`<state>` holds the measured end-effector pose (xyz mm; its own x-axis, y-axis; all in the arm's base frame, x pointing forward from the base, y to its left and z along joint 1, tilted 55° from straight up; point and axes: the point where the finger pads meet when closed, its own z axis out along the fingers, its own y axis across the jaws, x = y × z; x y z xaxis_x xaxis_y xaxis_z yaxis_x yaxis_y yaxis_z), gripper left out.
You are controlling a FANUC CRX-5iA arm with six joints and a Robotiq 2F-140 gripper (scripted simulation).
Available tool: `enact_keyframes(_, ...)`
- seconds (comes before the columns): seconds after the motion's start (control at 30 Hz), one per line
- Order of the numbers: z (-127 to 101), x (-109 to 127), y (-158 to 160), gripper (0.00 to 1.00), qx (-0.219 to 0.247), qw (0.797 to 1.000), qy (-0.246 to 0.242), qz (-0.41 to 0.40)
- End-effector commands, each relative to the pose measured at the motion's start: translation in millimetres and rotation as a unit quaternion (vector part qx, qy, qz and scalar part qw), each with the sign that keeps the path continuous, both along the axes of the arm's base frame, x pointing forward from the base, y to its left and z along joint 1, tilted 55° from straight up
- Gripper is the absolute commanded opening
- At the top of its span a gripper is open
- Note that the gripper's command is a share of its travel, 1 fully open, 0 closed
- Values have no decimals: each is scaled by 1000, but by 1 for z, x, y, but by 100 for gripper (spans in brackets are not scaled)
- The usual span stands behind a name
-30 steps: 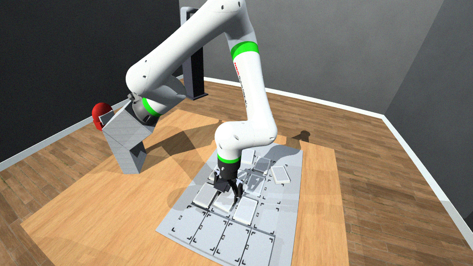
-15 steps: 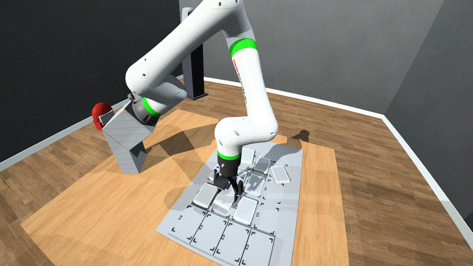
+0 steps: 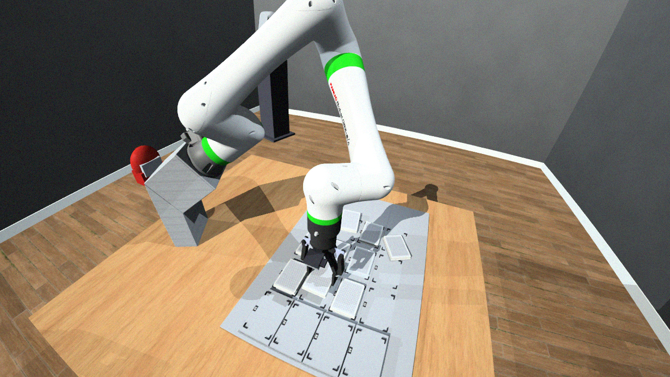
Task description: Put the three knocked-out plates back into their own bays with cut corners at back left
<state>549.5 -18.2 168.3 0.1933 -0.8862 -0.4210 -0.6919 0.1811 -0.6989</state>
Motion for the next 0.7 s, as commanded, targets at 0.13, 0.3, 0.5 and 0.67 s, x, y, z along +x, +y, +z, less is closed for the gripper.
enact_keyframes(0.13, -8, 2, -15, 10, -10, 1000, -9, 10)
enact_keyframes(0.3, -7, 2, -14, 10, -10, 1000, -9, 10)
enact_keyframes(0.5, -9, 4, -13, 10, -10, 1000, -9, 10)
enact_keyframes(0.67, -12, 8, -9, 10, -10, 1000, -9, 10)
